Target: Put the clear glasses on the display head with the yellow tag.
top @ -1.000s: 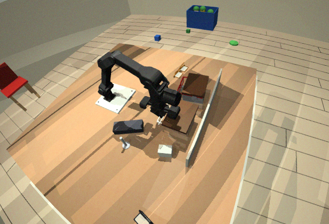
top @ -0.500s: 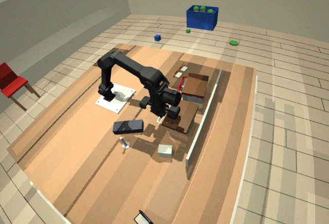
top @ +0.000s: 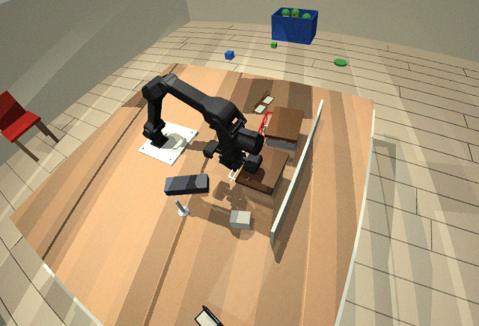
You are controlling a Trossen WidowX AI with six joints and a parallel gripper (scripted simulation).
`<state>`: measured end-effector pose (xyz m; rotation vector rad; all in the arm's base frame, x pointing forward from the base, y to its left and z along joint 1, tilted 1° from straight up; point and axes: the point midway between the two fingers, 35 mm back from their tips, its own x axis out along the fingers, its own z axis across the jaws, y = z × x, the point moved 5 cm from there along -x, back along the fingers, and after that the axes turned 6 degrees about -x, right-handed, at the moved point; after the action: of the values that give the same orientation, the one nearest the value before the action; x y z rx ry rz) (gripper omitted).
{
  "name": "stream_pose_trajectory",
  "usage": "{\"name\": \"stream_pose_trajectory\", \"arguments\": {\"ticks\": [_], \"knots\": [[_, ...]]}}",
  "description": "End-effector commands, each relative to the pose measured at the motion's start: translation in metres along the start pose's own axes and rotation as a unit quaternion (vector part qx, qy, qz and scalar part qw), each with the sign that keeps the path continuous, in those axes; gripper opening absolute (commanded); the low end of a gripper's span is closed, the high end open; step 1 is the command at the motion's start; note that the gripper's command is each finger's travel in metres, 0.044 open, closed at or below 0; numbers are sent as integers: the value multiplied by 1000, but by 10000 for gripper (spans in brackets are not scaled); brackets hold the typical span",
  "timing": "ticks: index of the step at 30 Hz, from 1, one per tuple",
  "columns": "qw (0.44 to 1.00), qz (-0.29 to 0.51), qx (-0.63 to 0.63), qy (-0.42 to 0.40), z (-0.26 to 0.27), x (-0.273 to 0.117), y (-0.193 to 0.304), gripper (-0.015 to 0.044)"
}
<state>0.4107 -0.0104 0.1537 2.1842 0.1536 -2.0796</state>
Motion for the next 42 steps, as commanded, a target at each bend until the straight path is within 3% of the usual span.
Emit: {"name": "stream_pose_trajectory", "arguments": {"ticks": [1, 35, 39, 42], "knots": [[1000, 2, 2, 0, 0, 1, 0, 0], [1000, 2, 2, 0, 0, 6, 0, 0], [1000, 0, 0, 1, 0, 4, 0, 105], [1000, 0, 0, 1, 0, 4, 0, 107]]}}
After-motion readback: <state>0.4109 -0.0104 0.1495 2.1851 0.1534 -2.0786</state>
